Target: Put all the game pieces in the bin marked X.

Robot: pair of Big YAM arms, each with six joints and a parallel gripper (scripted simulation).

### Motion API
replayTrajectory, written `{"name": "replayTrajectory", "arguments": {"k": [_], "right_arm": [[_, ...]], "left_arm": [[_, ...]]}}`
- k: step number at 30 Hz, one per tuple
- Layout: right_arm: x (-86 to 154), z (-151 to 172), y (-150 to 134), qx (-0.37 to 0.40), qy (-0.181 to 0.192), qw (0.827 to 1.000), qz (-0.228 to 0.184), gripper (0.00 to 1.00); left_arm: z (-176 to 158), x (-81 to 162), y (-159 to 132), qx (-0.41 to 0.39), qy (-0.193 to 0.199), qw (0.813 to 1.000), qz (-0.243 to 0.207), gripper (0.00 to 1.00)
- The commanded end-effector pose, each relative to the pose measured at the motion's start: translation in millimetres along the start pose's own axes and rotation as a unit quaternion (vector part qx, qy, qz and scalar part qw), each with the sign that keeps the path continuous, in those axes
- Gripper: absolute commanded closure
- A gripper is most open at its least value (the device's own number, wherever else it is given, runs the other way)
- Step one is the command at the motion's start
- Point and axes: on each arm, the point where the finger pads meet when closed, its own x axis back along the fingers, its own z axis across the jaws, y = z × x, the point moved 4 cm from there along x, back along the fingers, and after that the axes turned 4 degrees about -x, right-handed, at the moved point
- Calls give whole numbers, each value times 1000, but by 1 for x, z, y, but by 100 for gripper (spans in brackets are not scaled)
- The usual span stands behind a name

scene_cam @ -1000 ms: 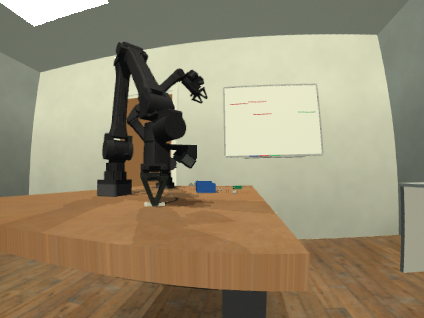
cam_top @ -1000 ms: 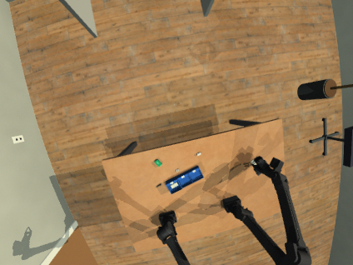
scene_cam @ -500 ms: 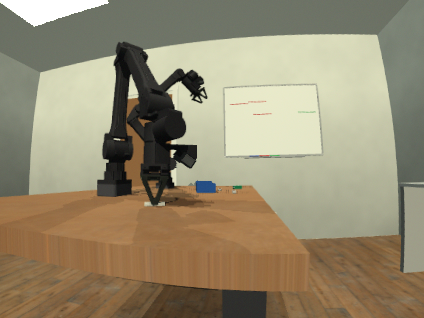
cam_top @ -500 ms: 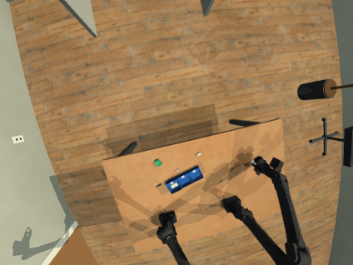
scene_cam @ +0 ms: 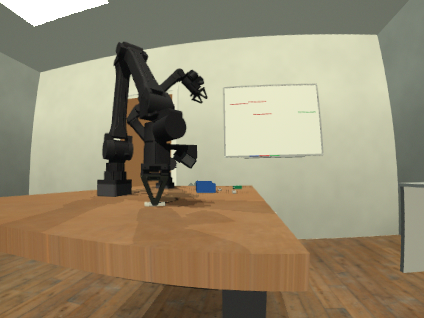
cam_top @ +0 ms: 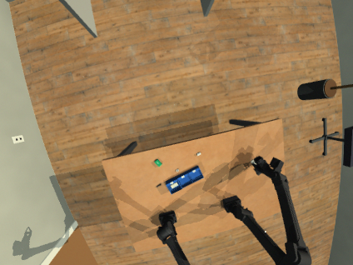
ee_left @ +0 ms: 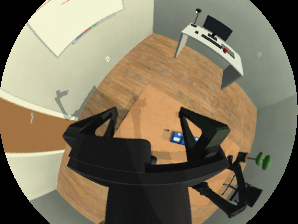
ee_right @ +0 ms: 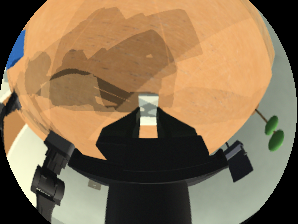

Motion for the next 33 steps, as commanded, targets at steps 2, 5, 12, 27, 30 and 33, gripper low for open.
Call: {"name": "replayTrajectory", "arguments": {"k": [2, 5, 12, 27, 30, 33], "right_arm": [[20, -19, 10, 7, -22, 1000, -12, 80], [31, -20, 10, 7, -23, 1000, -13, 80], [56, -19, 10, 7, -24, 1000, -13, 80], [68, -10, 6, 2, -12, 1000, -7, 80], [68, -10, 5, 2, -12, 1000, -7, 80], [68, -10, 5, 2, -12, 1000, -7, 80]], "left_arm": [[3, 24, 4, 4, 5, 1000, -21, 0], [3, 24, 4, 4, 5, 1000, -21, 0], [3, 24, 4, 4, 5, 1000, -21, 0], [3, 24, 4, 4, 5, 1000, -21, 0], [3, 24, 4, 4, 5, 1000, -21, 0], [3, 24, 4, 4, 5, 1000, -21, 0]]}}
